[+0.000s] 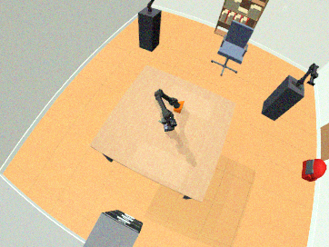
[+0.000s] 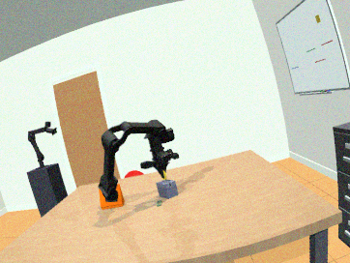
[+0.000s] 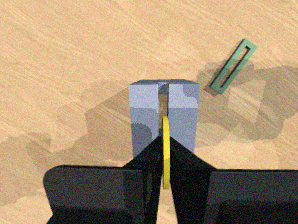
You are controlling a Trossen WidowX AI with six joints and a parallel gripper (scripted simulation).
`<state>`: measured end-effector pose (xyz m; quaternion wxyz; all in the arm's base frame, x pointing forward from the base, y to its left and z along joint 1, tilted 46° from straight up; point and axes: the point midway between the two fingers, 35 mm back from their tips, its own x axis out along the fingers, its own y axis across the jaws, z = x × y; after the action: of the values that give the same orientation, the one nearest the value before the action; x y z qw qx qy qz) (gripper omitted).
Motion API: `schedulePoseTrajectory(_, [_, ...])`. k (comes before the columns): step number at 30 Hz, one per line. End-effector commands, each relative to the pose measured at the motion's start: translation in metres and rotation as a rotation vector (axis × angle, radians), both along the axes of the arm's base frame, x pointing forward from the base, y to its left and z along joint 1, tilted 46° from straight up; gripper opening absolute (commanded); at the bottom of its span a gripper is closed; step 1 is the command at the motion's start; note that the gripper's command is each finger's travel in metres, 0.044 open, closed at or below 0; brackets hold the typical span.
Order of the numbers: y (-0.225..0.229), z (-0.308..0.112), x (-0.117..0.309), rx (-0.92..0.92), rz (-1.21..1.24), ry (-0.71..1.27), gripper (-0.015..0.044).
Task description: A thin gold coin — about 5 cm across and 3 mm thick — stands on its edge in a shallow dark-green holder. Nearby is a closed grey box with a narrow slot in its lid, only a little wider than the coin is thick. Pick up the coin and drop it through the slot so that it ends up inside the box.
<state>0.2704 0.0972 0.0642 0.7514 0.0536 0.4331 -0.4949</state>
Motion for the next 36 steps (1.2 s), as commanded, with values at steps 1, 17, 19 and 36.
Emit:
schedulePoseTrajectory(1, [-0.002, -0.002, 0.001, -0.004, 0.003, 0.0, 0.0])
schedulePoseTrajectory(17, [-0.005, -0.005, 0.001, 0.0, 0.0, 0.0, 0.0026])
schedulePoseTrajectory(19, [-0.005, -0.005, 0.001, 0.0, 0.0, 0.0, 0.0079])
schedulePoseTrajectory(36, [0.004, 0.004, -0.001, 0.001, 0.001, 0.0, 0.0292])
